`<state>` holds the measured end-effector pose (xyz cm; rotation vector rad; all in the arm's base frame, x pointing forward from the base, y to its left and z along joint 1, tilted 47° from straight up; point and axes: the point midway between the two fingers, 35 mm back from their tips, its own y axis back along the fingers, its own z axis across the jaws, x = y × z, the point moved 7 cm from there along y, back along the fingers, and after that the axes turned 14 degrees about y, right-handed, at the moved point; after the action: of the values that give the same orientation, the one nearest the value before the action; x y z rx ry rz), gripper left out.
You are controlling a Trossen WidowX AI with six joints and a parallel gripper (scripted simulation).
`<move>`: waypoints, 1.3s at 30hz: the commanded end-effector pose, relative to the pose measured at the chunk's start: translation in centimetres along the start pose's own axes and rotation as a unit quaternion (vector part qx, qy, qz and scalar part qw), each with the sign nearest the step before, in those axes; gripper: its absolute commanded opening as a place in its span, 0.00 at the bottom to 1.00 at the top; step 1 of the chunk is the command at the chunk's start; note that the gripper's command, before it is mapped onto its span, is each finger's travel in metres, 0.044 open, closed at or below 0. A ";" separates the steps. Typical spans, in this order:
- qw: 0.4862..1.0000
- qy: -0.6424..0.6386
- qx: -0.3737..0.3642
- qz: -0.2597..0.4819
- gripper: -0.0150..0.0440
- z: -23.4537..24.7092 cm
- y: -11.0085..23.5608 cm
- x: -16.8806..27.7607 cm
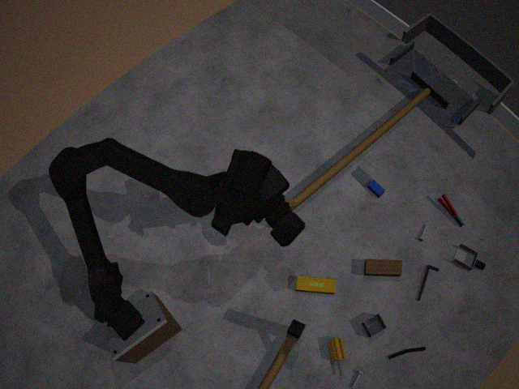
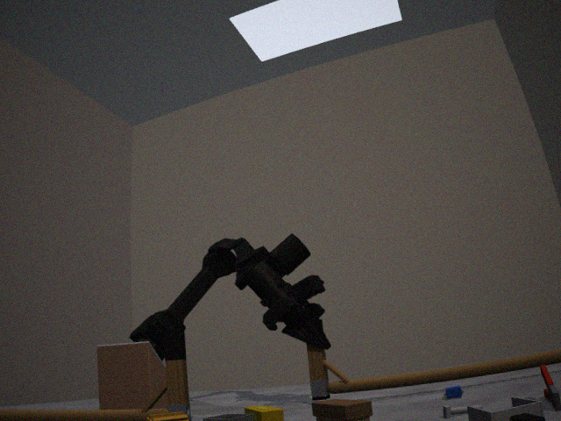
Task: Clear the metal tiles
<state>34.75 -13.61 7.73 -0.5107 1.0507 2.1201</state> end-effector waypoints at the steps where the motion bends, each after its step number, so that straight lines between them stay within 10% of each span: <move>1: 1.000 0.005 0.001 -0.008 0.25 0.1 0.7 0.0; 39: 1.000 0.004 0.002 -0.009 0.25 1.0 3.2 3.6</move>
<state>30.38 -12.52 7.56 -0.5085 1.0475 2.1156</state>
